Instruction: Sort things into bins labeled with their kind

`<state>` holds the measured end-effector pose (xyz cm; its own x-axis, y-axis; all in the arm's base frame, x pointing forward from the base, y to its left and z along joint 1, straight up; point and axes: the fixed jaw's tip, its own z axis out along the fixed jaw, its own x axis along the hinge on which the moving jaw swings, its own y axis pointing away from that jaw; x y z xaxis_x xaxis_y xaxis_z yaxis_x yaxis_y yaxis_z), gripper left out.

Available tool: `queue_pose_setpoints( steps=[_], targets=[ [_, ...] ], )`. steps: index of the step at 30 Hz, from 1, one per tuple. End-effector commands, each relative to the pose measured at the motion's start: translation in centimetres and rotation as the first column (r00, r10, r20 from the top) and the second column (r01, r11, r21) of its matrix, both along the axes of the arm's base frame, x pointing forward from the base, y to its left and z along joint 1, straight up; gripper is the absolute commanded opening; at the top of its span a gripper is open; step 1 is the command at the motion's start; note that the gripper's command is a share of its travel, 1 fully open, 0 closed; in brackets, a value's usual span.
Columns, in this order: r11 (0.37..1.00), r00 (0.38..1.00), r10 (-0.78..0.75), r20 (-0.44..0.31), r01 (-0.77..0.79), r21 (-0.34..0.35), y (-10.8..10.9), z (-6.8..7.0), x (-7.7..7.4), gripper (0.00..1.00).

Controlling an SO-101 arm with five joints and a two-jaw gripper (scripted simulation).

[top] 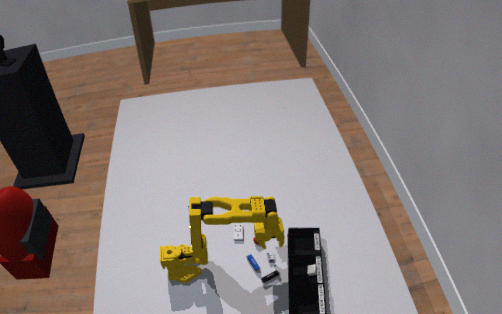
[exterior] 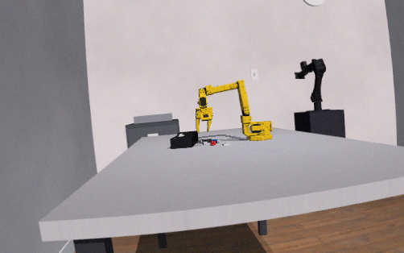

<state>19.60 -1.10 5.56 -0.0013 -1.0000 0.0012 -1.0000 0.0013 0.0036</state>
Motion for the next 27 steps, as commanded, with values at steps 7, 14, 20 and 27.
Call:
queue_pose_setpoints(
  steps=[7,14,20,27],
  targets=[
    [1.000,0.999,0.001,0.040,-0.001,0.000,0.2,-1.0,0.6,0.22],
    [1.000,0.999,0.001,0.040,-0.001,0.000,0.2,-2.1,0.7,0.22],
    [1.000,0.999,0.001,0.040,-0.001,0.000,0.2,-3.1,0.6,0.22],
    [1.000,0.999,0.001,0.040,-0.001,0.000,0.2,-3.9,0.6,0.22]
  ],
)
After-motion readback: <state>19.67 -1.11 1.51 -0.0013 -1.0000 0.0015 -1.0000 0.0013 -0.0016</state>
